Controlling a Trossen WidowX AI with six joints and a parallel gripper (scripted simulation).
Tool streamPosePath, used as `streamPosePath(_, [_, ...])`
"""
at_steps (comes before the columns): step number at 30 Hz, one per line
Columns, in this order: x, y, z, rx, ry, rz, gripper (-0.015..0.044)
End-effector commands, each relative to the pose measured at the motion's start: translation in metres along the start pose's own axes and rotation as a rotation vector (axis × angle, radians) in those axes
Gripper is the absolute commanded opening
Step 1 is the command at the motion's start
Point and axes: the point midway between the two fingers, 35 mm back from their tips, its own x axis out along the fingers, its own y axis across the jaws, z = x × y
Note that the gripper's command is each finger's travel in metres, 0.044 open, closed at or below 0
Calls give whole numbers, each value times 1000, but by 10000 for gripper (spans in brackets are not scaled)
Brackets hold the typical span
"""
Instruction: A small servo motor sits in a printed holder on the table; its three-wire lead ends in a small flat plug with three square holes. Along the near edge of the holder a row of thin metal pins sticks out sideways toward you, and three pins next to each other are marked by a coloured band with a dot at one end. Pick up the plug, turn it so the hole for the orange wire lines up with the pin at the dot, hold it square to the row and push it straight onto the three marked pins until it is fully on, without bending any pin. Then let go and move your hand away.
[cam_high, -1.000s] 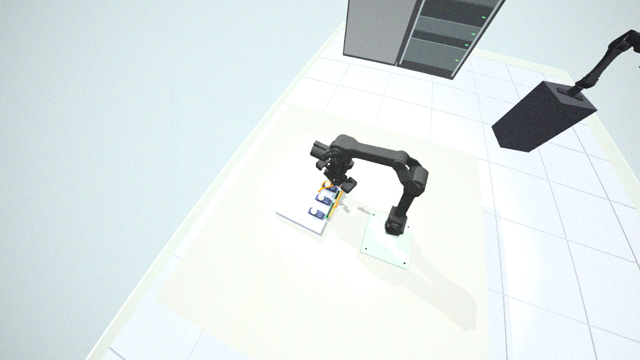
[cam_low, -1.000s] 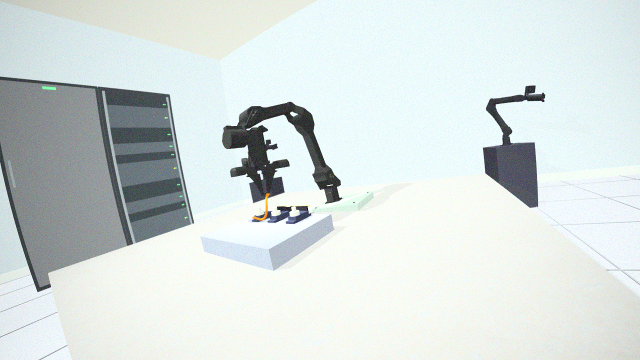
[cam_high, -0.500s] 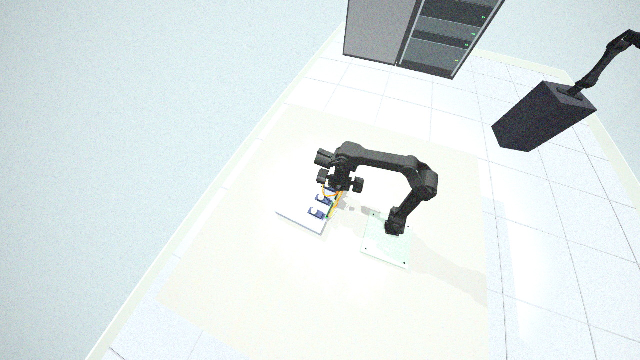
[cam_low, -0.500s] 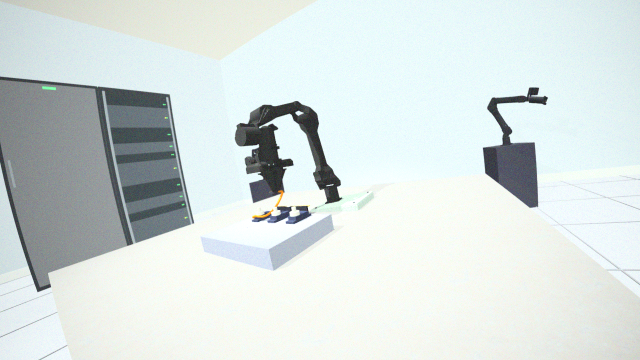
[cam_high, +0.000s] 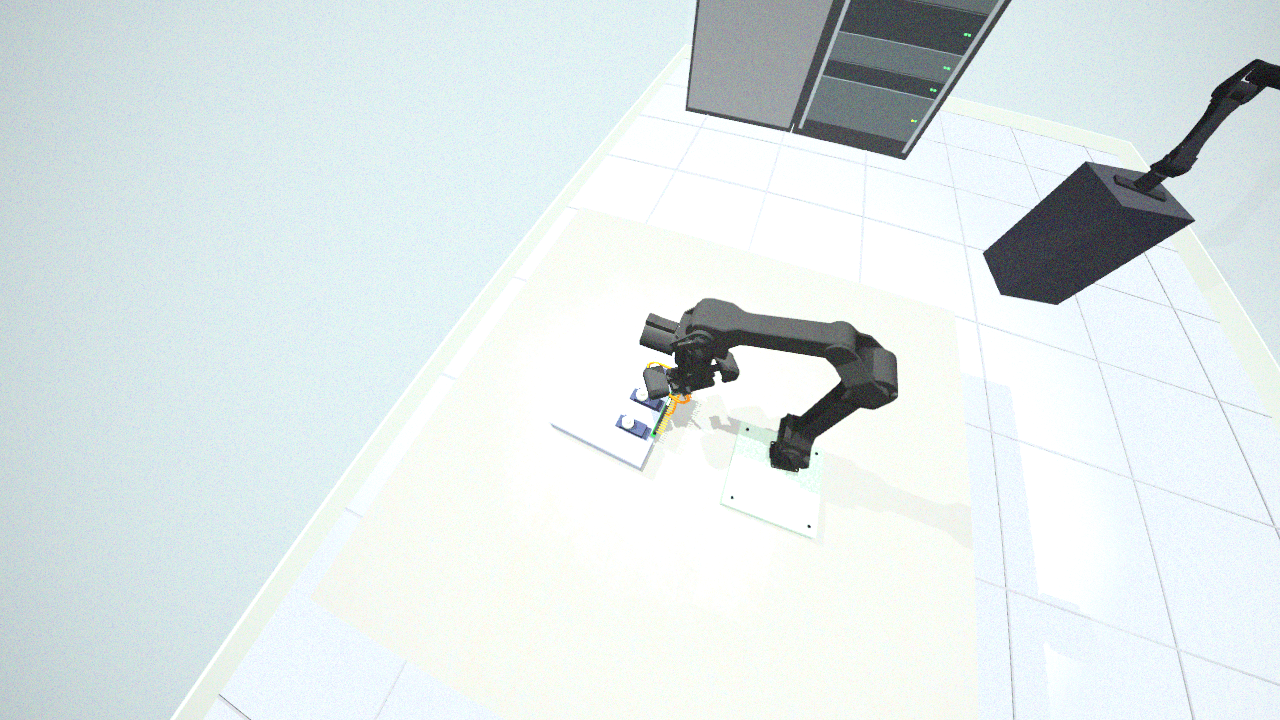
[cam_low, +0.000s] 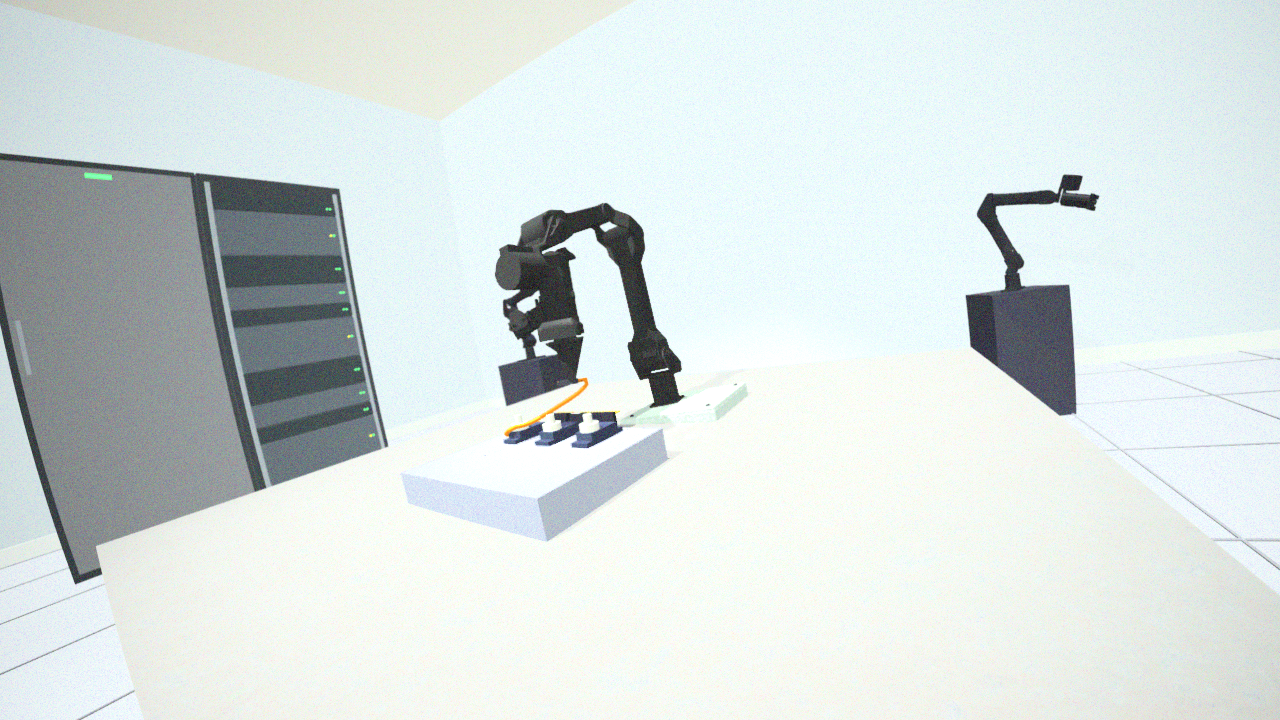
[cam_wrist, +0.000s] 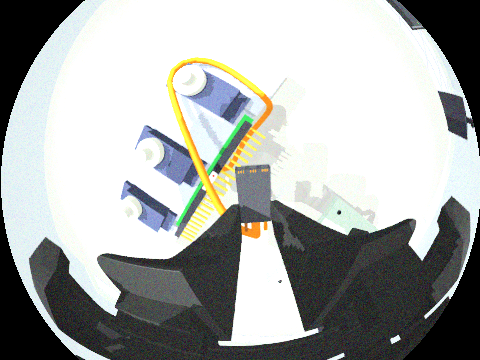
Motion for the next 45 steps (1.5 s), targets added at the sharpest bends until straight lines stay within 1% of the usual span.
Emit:
streamPosePath(1, [2,-5,-11,-164,2,-2,0])
streamPosePath(22, [14,-28,-51,-870,6,-3,0])
streamPosePath(27, [24,-28,-51,-872,6,-2,0])
streamPosePath(34, [53,-29,-51,-876,7,-2,0])
streamPosePath(40, [54,-27,-50,-876,7,-2,0])
streamPosePath(45, [52,-16,-41,-876,6,-1,0])
